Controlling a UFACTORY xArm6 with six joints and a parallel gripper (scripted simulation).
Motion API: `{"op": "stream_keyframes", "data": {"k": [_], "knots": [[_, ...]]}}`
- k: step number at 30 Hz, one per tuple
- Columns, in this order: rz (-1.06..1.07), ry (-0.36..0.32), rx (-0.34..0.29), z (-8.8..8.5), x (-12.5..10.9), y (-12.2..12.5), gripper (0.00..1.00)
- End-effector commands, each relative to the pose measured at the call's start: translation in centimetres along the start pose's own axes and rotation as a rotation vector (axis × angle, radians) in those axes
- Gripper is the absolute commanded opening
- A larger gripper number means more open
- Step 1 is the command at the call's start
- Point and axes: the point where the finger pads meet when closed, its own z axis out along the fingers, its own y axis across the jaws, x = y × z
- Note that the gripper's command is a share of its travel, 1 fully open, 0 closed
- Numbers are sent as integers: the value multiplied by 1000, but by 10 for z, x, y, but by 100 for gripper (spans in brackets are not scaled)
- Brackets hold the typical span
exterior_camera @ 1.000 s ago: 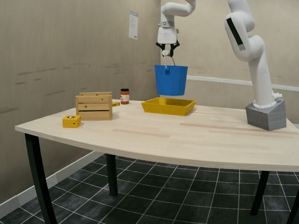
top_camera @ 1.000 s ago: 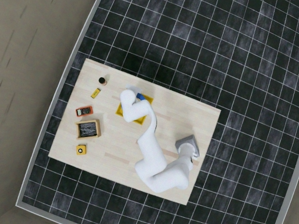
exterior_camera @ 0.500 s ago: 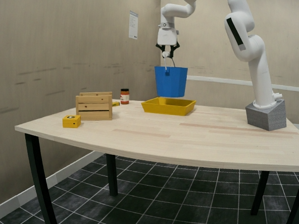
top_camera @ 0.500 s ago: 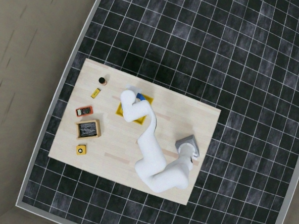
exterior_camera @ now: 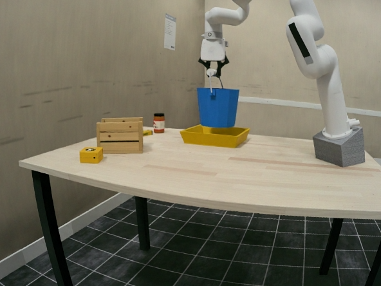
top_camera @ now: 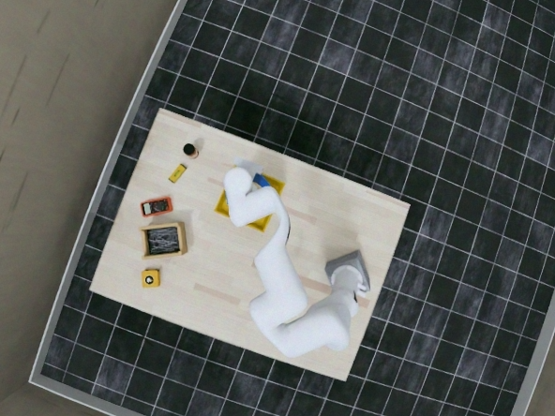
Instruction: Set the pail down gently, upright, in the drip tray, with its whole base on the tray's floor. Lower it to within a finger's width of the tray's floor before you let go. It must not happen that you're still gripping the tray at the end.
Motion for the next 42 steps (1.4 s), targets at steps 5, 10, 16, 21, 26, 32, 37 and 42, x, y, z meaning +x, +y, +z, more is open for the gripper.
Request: {"op": "stream_keyframes", "data": {"k": [5,10,16,21,26,32,37,42], "knots": [[-1,3,5,8,0,-1,0],[-1,3,5,12,1,-1,0],[-1,3,5,20,1,-1,0],[-1,3,5,27,1,-1,0],[-1,3,5,30,1,-1,0],[-1,3,5,38,1,-1,0],[-1,3,5,43,1,-1,0],[-1,3,5,47,1,-1,0]]}}
